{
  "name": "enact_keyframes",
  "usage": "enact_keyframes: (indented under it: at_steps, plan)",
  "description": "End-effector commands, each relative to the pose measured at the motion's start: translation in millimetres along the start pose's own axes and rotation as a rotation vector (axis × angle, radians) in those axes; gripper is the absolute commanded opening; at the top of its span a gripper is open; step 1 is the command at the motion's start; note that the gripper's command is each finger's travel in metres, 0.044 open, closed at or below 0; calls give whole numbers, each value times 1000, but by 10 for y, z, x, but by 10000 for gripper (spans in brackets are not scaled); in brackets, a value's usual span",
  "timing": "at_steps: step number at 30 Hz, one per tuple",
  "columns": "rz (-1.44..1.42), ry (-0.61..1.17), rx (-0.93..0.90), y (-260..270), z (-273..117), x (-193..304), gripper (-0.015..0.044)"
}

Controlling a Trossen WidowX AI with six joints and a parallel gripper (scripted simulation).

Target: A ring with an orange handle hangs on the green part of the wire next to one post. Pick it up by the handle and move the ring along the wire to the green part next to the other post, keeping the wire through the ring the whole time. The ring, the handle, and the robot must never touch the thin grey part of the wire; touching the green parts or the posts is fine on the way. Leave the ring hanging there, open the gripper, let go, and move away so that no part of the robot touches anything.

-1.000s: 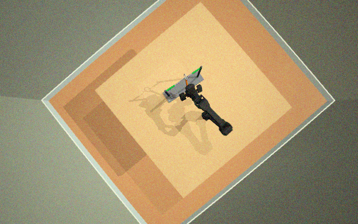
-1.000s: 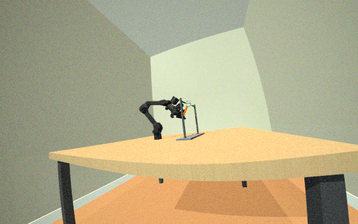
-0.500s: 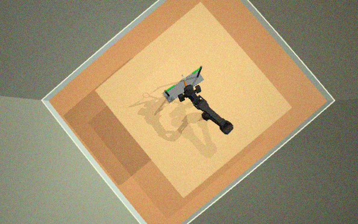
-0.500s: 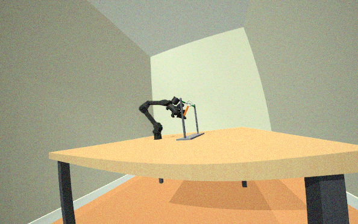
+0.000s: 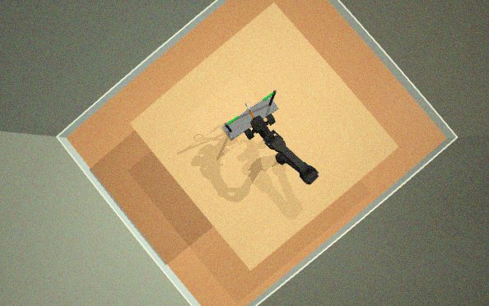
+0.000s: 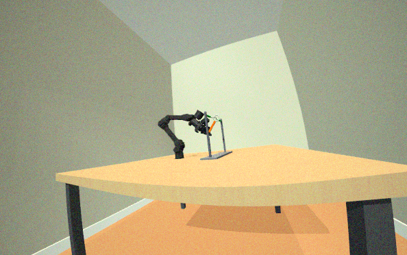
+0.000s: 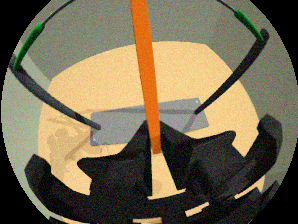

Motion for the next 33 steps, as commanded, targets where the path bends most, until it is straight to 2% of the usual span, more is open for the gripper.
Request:
enact_keyframes:
  at_steps: [1,16,33]
  plan:
    - [-71,-20,2,-53,-18,-4,-150]
    - [-264,-50,13,-155,-15,12,-150]
    - [-156,-100,5,131,32,99,-150]
Point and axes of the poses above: the point midway between the two fingers, 35 mm back from their tips, its own z axis out along the fingers, its own y axis across the jaws, x = y × z, the point moved 3 cm from there along -z, back along the fingers, and after that the axes turned 1 degree about -z, right-handed, at the moved point
